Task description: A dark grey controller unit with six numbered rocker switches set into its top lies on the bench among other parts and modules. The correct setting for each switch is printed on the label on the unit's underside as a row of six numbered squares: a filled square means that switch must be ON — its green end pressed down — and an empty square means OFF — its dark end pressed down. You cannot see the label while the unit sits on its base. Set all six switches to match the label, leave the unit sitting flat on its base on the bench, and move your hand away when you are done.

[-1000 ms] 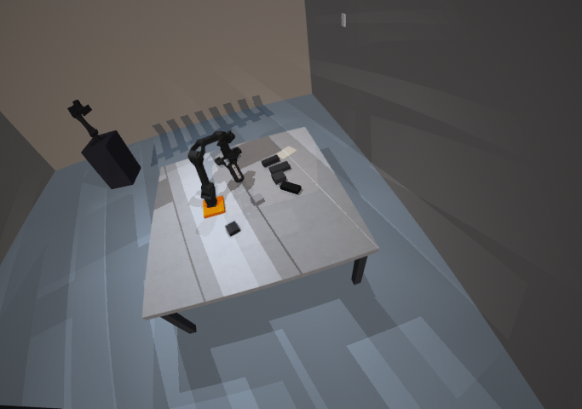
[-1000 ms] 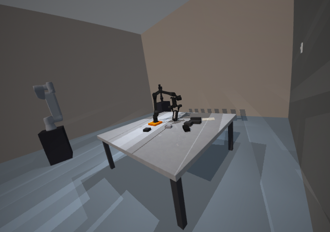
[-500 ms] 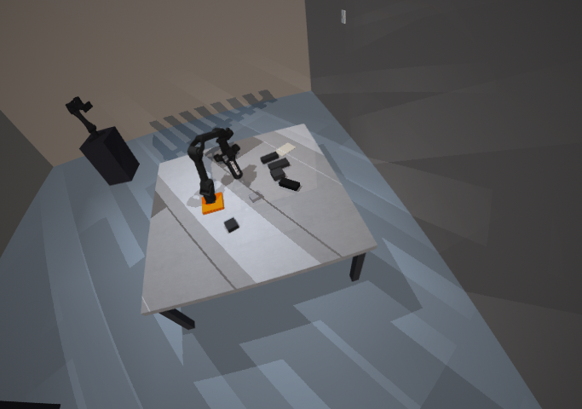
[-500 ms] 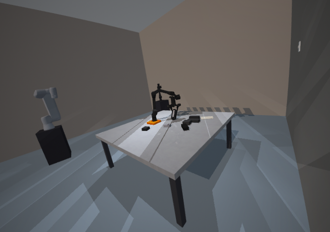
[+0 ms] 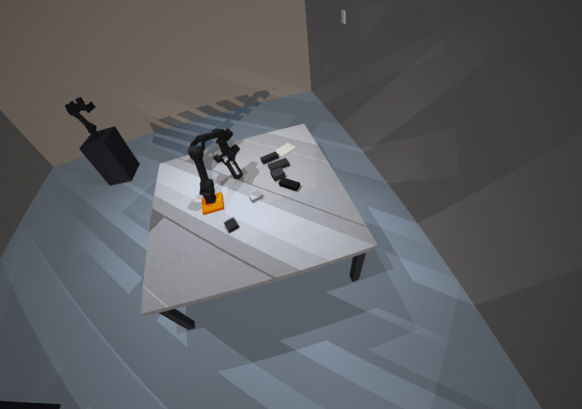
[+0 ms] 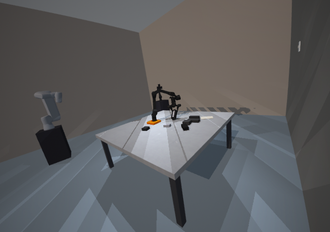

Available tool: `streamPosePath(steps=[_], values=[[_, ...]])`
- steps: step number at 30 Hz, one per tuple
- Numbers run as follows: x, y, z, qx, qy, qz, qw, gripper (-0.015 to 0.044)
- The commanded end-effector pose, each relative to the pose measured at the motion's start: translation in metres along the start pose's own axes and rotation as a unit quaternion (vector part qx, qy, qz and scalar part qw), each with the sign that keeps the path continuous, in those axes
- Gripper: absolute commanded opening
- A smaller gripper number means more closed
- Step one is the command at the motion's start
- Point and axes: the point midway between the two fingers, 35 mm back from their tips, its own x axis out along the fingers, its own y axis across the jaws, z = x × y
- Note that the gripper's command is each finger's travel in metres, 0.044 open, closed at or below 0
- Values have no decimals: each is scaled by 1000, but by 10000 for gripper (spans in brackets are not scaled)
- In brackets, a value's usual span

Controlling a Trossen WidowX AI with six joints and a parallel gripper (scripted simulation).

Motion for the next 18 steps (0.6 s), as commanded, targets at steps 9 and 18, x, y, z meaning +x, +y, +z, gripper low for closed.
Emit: streamPosePath(steps=[9,18], values=[[11,-2,-1,6,-7,-6,1000,337],[16,-2,-5,6,-7,-6,1000,338]])
